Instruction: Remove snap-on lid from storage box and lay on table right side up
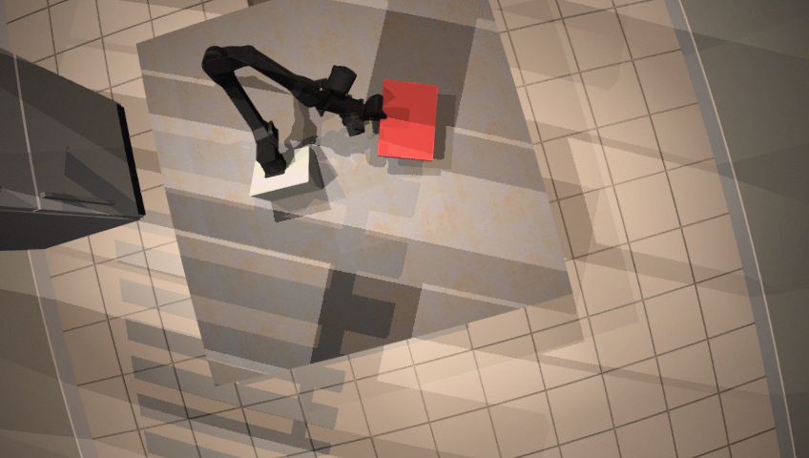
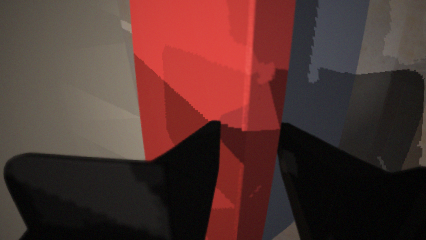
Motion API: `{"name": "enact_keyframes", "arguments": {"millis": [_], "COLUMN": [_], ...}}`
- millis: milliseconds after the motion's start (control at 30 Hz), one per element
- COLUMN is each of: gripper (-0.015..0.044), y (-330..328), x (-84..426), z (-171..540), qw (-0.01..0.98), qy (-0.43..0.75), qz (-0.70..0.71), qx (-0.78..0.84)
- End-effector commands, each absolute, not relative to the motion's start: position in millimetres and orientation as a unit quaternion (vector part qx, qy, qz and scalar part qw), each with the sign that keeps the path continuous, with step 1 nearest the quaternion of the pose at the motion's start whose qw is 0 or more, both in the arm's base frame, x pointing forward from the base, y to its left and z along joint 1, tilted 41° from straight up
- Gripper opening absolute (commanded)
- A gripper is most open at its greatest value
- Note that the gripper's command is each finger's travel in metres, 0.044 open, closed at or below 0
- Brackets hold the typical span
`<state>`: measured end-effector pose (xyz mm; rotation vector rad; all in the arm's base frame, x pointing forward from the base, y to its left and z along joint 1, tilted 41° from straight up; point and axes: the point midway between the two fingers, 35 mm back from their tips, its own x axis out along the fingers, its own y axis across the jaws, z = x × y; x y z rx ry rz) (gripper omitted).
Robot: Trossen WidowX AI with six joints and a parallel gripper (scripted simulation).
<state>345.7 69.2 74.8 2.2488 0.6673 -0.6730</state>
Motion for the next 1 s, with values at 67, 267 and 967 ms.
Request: {"name": "enact_keyframes", "arguments": {"millis": [67,267,967], "gripper": [0.0000,0.0000,0.0000], "y": [63.5,58.1,38.2], "x": [346.8,348.1,357.3], "z": [81.3,87.0,106.2], "qw": [0.344,0.344,0.345], "qy": [0.258,0.258,0.257], "qz": [-0.257,-0.257,-0.257], "qx": [0.866,0.866,0.865]}}
